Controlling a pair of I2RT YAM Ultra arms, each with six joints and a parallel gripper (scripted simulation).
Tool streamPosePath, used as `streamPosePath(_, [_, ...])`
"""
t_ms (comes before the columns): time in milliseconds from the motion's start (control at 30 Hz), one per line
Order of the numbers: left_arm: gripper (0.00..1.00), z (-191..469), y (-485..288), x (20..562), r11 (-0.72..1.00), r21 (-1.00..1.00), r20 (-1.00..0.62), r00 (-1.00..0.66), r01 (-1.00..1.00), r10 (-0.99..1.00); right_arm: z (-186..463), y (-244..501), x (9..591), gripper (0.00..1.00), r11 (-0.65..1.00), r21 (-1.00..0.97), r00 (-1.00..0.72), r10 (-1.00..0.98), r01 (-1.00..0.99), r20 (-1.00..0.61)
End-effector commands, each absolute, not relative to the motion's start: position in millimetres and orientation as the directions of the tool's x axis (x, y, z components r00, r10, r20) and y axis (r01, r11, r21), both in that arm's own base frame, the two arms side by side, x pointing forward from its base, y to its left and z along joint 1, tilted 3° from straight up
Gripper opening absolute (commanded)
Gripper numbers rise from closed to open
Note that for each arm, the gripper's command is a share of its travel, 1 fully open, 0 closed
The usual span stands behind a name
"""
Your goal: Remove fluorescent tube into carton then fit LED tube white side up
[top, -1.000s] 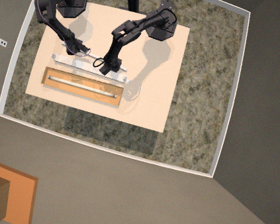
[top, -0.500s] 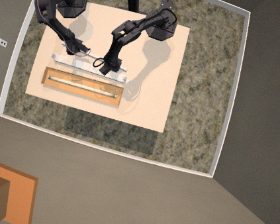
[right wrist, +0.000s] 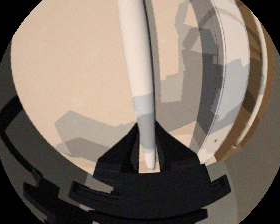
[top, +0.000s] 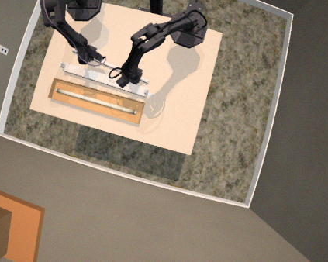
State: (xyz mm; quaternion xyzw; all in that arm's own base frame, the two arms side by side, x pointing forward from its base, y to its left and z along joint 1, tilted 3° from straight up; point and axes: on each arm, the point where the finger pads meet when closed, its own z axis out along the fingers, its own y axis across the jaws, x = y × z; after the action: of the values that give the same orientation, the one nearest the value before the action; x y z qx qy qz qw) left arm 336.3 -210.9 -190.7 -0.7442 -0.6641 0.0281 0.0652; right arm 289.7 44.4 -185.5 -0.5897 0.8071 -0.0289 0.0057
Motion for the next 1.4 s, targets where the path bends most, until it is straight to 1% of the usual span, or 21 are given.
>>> streamPosePath(0, [0.11,-177,-218,335,-0.122,-0.128,0.028,0.127,0.984,0.992,-172,52,315,0.11,0.303,-0.119,-0.303,-0.953,-0.946,-0.016])
streamPosePath(133, [0.11,-177,-218,333,-0.130,-0.133,0.033,0.136,0.983,0.990,-175,49,287,0.11,0.301,-0.057,-0.302,-0.953,-0.952,0.014])
streamPosePath(167, [0.11,-179,-215,329,-0.131,-0.143,0.040,0.138,0.981,0.990,-173,51,296,0.11,0.300,-0.072,-0.301,-0.953,-0.951,0.008])
streamPosePath(233, [0.11,-173,-220,347,-0.121,-0.102,0.025,0.124,0.987,0.992,-170,53,312,0.11,0.301,-0.118,-0.302,-0.953,-0.946,-0.011])
streamPosePath(367, [0.11,-172,-221,347,-0.120,-0.105,0.018,0.123,0.987,0.992,-171,54,307,0.11,0.298,-0.107,-0.298,-0.954,-0.949,-0.010])
streamPosePath(433, [0.11,-173,-217,339,-0.119,-0.123,0.025,0.123,0.985,0.992,-172,50,287,0.11,0.301,-0.058,-0.302,-0.953,-0.952,0.010])
streamPosePath(500, [0.11,-175,-212,334,-0.116,-0.138,0.032,0.121,0.984,0.992,-170,52,304,0.11,0.305,-0.094,-0.305,-0.952,-0.948,-0.008])
streamPosePath(600, [0.11,-173,-214,334,-0.117,-0.136,0.031,0.123,0.984,0.992,-171,50,286,0.11,0.298,-0.056,-0.299,-0.954,-0.953,0.018])
streamPosePath(633, [0.11,-174,-212,331,-0.116,-0.145,0.035,0.123,0.983,0.992,-168,52,297,0.11,0.297,-0.077,-0.298,-0.954,-0.952,0.008])
streamPosePath(667, [0.11,-171,-216,339,-0.117,-0.127,0.027,0.122,0.985,0.992,-167,51,301,0.11,0.302,-0.090,-0.303,-0.953,-0.949,0.003])
streamPosePath(733, [0.11,-171,-214,333,-0.118,-0.138,0.032,0.124,0.983,0.992,-168,46,286,0.11,0.310,-0.059,-0.312,-0.950,-0.949,0.022])
streamPosePath(767, [0.11,-171,-212,330,-0.118,-0.147,0.037,0.125,0.982,0.992,-165,49,295,0.11,0.306,-0.074,-0.308,-0.951,-0.949,0.010])
streamPosePath(833, [0.11,-168,-214,333,-0.118,-0.137,0.039,0.125,0.984,0.991,-165,50,286,0.11,0.298,-0.059,-0.300,-0.954,-0.953,0.022])
streamPosePath(867, [0.11,-169,-214,332,-0.120,-0.138,0.036,0.127,0.983,0.991,-162,51,299,0.11,0.303,-0.085,-0.305,-0.952,-0.949,0.005])
streamPosePath(933, [0.11,-169,-214,332,-0.120,-0.138,0.036,0.127,0.983,0.991,-162,51,299,0.11,0.303,-0.085,-0.305,-0.952,-0.949,0.005])
streamPosePath(1000, [0.11,-166,-215,326,-0.123,-0.150,0.039,0.130,0.981,0.991,-162,52,285,0.11,0.298,-0.053,-0.299,-0.954,-0.953,0.013])
streamPosePath(1067, [0.11,-159,-216,335,-0.121,-0.129,0.042,0.127,0.984,0.991,-156,53,295,0.11,0.301,-0.072,-0.302,-0.953,-0.951,0.006])
streamPosePath(1200, [0.11,-154,-213,327,-0.124,-0.148,0.046,0.132,0.981,0.990,-151,51,284,0.11,0.299,-0.057,-0.301,-0.953,-0.952,0.022])
streamPosePath(1267, [0.11,-149,-218,329,-0.129,-0.141,0.039,0.136,0.982,0.990,-145,53,293,0.11,0.301,-0.071,-0.302,-0.953,-0.951,0.011])
streamPosePath(1300, [0.11,-148,-216,325,-0.126,-0.151,0.040,0.134,0.980,0.990,-145,52,283,0.11,0.303,-0.052,-0.304,-0.953,-0.952,0.014])
streamPosePath(1367, [0.11,-143,-218,327,-0.128,-0.144,0.036,0.135,0.981,0.990,-138,55,295,0.11,0.302,-0.074,-0.303,-0.953,-0.950,0.002])
